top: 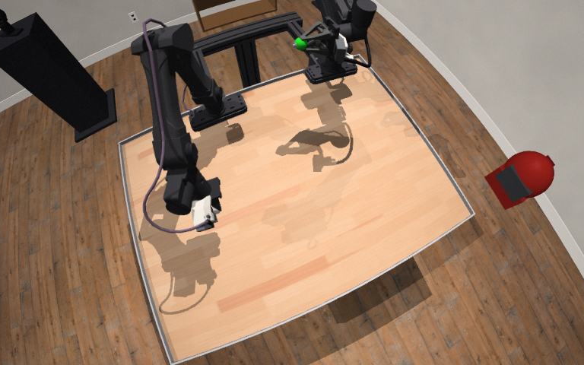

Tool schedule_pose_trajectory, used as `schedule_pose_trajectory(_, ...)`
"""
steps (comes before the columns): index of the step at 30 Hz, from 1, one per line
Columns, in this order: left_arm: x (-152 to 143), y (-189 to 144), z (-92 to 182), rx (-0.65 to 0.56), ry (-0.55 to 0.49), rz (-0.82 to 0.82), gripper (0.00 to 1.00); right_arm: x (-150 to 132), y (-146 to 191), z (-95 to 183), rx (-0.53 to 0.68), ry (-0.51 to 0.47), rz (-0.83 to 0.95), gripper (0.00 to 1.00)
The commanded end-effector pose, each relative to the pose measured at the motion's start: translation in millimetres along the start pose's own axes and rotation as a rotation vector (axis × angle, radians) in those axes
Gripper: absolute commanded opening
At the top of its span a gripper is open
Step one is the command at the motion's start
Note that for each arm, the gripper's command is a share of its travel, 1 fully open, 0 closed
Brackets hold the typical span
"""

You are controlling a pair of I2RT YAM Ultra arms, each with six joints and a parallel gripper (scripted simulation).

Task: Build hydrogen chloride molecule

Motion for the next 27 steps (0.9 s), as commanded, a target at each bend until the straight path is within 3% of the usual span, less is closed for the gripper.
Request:
schedule_pose_trajectory(1,-5,-13,-2,-0.009,0.015,-0.069,0.0,11,7,12,0.0,-0.076,0.015,0.0)
schedule_pose_trajectory(27,-5,-13,-2,-0.009,0.015,-0.069,0.0,29,66,49,0.103,-0.289,0.15,0.0)
Point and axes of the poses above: on each arm, the point where the finger pads meet when closed, its own z axis back along the fingers, its own y axis across the jaws, x = y × z, the point moved 7 cm from there along z, back along the fingers, and after that the axes turned 13 degrees about z, right-handed, at the moved point
